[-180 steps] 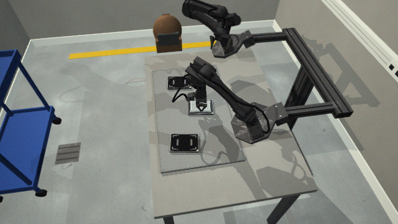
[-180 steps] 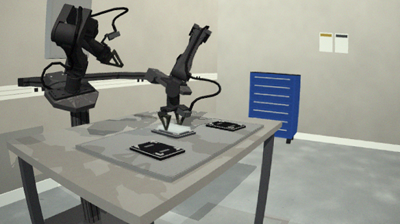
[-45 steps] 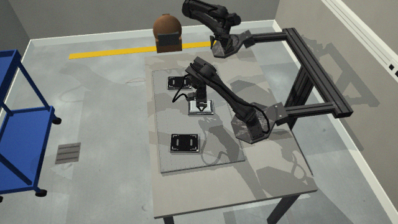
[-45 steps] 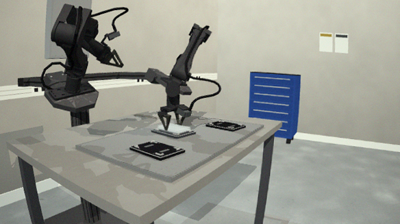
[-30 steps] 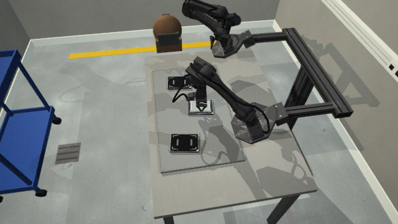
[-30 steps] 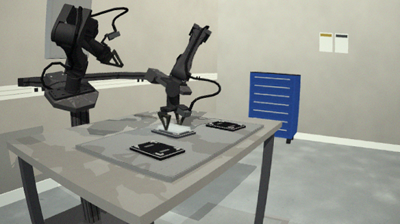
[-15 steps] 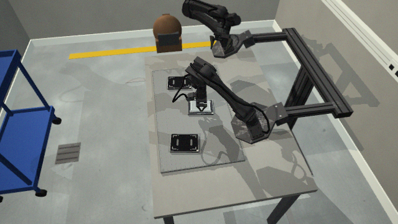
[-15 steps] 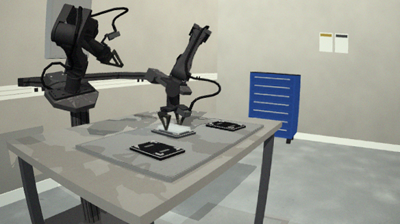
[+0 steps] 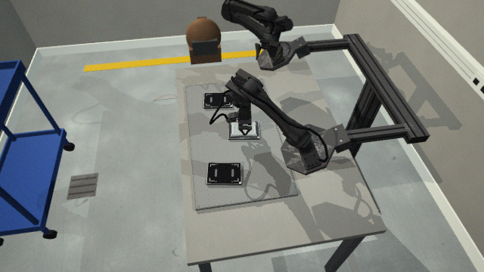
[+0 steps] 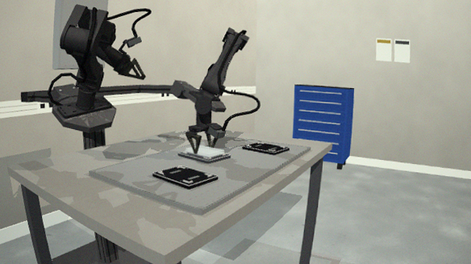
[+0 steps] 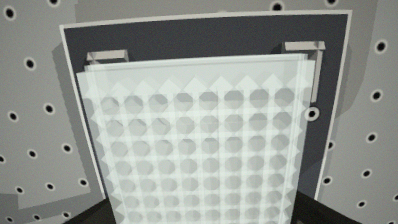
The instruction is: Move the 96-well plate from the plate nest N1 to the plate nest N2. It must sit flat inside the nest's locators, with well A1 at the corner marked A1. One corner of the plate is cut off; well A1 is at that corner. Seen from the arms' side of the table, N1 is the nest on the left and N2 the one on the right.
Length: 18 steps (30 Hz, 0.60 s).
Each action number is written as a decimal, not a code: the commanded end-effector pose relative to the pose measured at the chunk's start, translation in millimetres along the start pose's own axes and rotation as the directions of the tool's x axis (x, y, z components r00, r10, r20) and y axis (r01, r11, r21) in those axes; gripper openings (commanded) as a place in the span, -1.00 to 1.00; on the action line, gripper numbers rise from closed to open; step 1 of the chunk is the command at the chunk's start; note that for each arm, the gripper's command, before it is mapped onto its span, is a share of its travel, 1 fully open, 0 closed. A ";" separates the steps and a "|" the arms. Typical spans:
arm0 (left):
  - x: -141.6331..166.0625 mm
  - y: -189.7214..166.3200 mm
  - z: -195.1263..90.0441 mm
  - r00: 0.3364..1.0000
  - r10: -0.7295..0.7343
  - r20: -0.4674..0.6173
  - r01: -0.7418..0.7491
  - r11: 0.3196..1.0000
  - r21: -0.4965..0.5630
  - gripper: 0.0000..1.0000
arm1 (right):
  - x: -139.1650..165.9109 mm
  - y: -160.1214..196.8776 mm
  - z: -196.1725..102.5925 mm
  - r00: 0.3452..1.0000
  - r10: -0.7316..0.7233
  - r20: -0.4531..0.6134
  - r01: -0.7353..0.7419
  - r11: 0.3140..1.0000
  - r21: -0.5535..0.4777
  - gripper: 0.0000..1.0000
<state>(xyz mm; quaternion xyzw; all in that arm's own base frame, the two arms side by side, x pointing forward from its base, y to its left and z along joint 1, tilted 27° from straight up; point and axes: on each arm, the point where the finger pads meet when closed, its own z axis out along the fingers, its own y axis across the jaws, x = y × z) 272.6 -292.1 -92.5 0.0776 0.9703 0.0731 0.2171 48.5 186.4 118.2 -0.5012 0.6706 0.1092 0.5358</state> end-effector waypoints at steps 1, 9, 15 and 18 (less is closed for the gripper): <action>-1.4 -5.1 -0.1 1.000 0.006 0.009 -0.006 1.000 0.024 0.61 | -13.0 -0.2 -4.1 1.000 0.014 0.028 -0.014 1.000 0.005 1.00; -4.9 -10.5 15.6 1.000 0.005 0.016 -0.006 0.999 0.042 0.61 | -13.0 -0.2 -4.1 1.000 0.014 0.028 -0.014 1.000 0.005 1.00; -1.2 -8.6 20.1 1.000 0.005 0.002 -0.005 0.999 0.033 0.61 | -13.0 -0.2 -4.1 1.000 0.014 0.028 -0.014 1.000 0.005 1.00; 2.1 -6.3 21.2 1.000 0.009 -0.003 -0.009 1.000 0.028 0.61 | -13.0 -0.2 -4.1 1.000 0.014 0.028 -0.014 1.000 0.005 1.00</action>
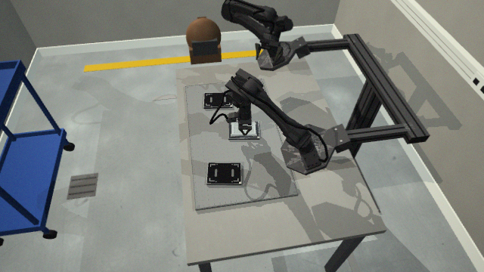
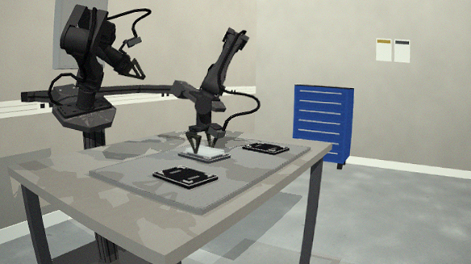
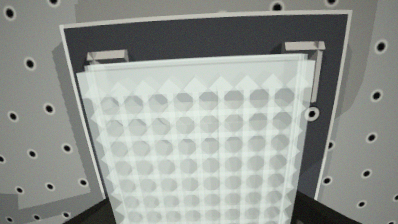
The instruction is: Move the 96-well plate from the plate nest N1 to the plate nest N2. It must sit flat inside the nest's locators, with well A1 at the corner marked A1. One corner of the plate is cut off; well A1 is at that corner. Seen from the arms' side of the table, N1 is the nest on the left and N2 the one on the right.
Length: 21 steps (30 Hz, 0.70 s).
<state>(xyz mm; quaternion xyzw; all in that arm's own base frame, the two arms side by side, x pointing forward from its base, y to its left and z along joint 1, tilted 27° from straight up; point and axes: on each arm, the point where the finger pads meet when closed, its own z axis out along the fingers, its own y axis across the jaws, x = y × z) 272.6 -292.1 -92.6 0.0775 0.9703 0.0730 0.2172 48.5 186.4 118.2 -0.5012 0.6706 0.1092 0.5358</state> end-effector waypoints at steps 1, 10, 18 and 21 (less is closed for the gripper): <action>2.1 -6.3 21.2 1.000 0.010 -0.003 -0.009 1.000 0.028 0.61 | -13.0 -0.2 -4.1 1.000 0.014 0.028 -0.014 1.000 0.005 1.00; 8.8 -1.4 4.7 1.000 0.020 -0.019 -0.020 1.000 0.024 0.61 | -13.0 -0.2 -4.1 1.000 0.014 0.028 -0.014 1.000 0.005 1.00; 1.8 -11.8 -9.8 1.000 0.026 0.015 -0.027 0.998 0.063 0.61 | -13.0 -0.2 -4.1 1.000 0.014 0.028 -0.014 1.000 0.005 1.00; 1.8 -11.8 -9.8 1.000 0.026 0.015 -0.027 0.998 0.063 0.61 | -13.0 -0.2 -4.1 1.000 0.014 0.028 -0.014 1.000 0.005 1.00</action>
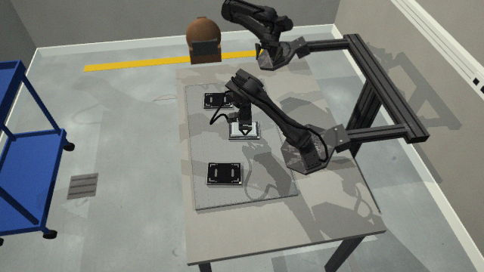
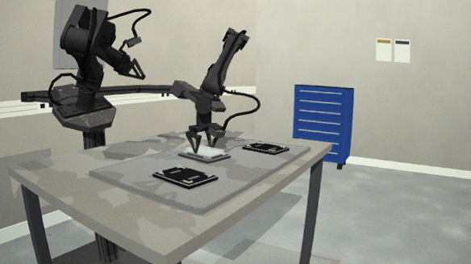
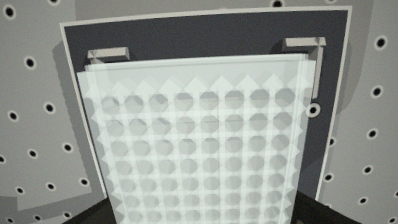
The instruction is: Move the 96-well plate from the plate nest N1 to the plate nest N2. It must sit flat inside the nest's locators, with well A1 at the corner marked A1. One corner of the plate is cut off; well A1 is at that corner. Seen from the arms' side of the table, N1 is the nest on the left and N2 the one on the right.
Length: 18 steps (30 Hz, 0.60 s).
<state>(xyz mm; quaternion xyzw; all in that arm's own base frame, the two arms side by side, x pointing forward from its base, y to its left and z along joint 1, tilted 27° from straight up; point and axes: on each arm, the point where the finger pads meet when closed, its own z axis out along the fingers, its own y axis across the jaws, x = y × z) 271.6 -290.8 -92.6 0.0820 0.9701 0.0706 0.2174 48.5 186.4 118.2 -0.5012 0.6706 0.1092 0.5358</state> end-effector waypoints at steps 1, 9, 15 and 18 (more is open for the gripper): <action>0.5 -13.0 -9.5 1.000 0.019 0.013 -0.019 0.998 0.056 0.61 | -13.0 -0.2 -4.1 1.000 0.014 0.028 -0.014 1.000 0.005 1.00; -1.2 -10.2 -7.0 1.000 0.010 0.011 -0.011 0.999 0.041 0.61 | -13.0 -0.2 -4.1 1.000 0.014 0.028 -0.014 1.000 0.005 1.00; -1.2 -10.2 -7.0 1.000 0.010 0.011 -0.011 0.999 0.041 0.61 | -13.0 -0.2 -4.1 1.000 0.014 0.028 -0.014 1.000 0.005 1.00; 7.0 -4.0 -10.4 1.000 0.017 -0.012 -0.017 1.000 0.019 0.61 | -13.0 -0.2 -4.1 1.000 0.014 0.028 -0.014 1.000 0.005 1.00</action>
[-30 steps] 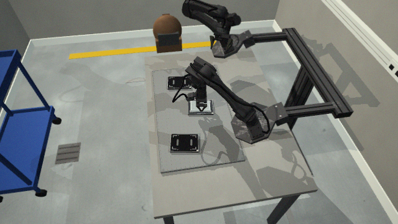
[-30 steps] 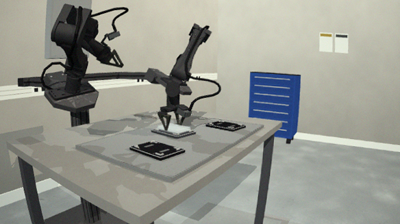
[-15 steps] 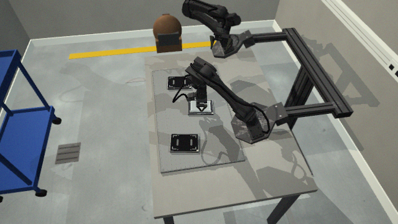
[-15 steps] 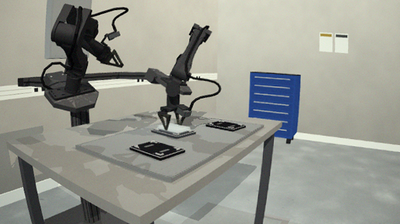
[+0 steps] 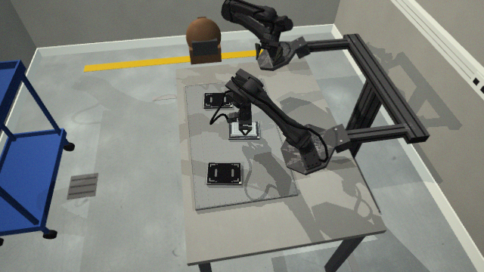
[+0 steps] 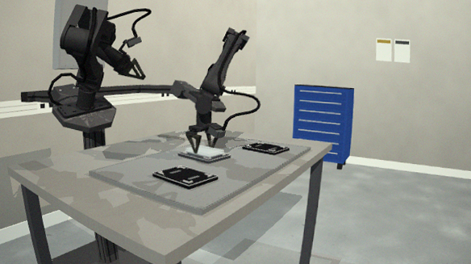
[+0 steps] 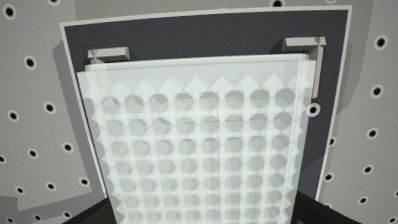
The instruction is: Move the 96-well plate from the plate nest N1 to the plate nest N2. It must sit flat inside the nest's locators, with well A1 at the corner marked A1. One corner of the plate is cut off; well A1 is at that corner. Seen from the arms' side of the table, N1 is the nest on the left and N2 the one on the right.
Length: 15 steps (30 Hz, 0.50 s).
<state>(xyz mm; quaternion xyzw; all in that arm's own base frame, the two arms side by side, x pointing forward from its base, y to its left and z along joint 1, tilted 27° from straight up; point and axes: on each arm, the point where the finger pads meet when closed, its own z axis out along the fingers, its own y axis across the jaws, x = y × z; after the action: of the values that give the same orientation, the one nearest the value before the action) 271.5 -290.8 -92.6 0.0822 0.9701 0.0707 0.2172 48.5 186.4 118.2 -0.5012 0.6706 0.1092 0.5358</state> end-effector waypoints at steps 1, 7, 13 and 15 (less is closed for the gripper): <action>5.0 -5.7 -14.7 1.000 0.007 -0.012 -0.006 1.000 0.019 0.61 | -13.0 -0.2 -4.1 1.000 0.014 0.028 -0.014 1.000 0.005 1.00; -6.1 -20.2 -33.2 1.000 0.002 0.022 -0.004 0.998 0.063 0.61 | -13.0 -0.2 -4.1 1.000 0.014 0.028 -0.014 1.000 0.005 1.00; -6.1 -20.2 -33.2 1.000 0.002 0.022 -0.004 0.998 0.063 0.61 | -13.0 -0.2 -4.1 1.000 0.014 0.028 -0.014 1.000 0.005 1.00; -6.1 -20.2 -33.2 1.000 0.002 0.022 -0.004 0.998 0.063 0.61 | -13.0 -0.2 -4.1 1.000 0.014 0.028 -0.014 1.000 0.005 1.00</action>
<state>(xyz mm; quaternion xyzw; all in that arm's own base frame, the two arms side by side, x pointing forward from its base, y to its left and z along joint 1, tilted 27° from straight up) 261.7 -298.4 -80.7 0.0898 0.9708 0.0619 0.2138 48.5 186.4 118.2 -0.5012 0.6706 0.1092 0.5358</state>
